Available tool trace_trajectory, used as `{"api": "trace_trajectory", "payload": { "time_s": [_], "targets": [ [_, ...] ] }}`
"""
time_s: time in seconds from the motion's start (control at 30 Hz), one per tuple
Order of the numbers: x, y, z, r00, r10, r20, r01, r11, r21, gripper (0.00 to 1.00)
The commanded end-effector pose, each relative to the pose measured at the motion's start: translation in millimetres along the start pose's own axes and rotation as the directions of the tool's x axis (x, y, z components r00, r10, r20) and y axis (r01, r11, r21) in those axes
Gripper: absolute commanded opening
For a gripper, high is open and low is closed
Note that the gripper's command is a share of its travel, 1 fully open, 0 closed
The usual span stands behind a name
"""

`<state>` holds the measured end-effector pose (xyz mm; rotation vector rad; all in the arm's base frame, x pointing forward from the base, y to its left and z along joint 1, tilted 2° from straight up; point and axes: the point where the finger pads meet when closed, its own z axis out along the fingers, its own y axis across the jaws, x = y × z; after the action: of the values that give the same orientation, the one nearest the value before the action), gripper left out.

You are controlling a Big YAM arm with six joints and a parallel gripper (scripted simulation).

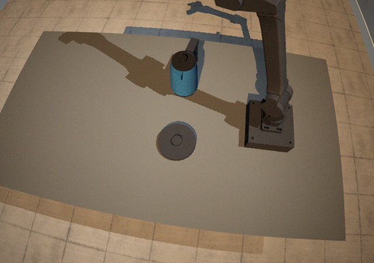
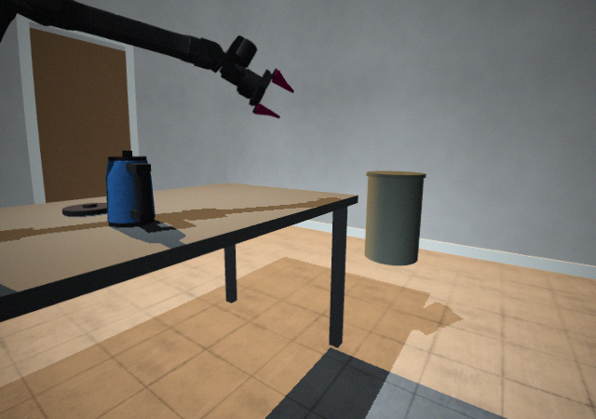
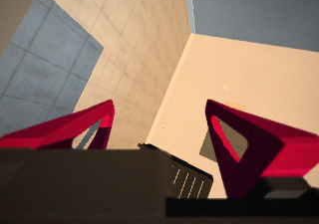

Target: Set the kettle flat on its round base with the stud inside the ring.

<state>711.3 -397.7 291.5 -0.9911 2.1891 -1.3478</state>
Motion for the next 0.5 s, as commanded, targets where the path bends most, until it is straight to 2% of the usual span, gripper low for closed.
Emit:
{"api": "trace_trajectory", "payload": {
  "time_s": [0.0,0.23,0.47],
  "targets": [
    [0.8,-39.1,-16.8,1.000,0.026,0.009,-0.027,0.997,0.067,0.74],
    [2.0,-36.3,-18.9,0.999,0.036,0.008,-0.036,0.998,0.057,0.74],
    [3.7,-18.6,-15.4,0.999,0.041,0.004,-0.041,0.999,0.020,0.74]
  ]
}}
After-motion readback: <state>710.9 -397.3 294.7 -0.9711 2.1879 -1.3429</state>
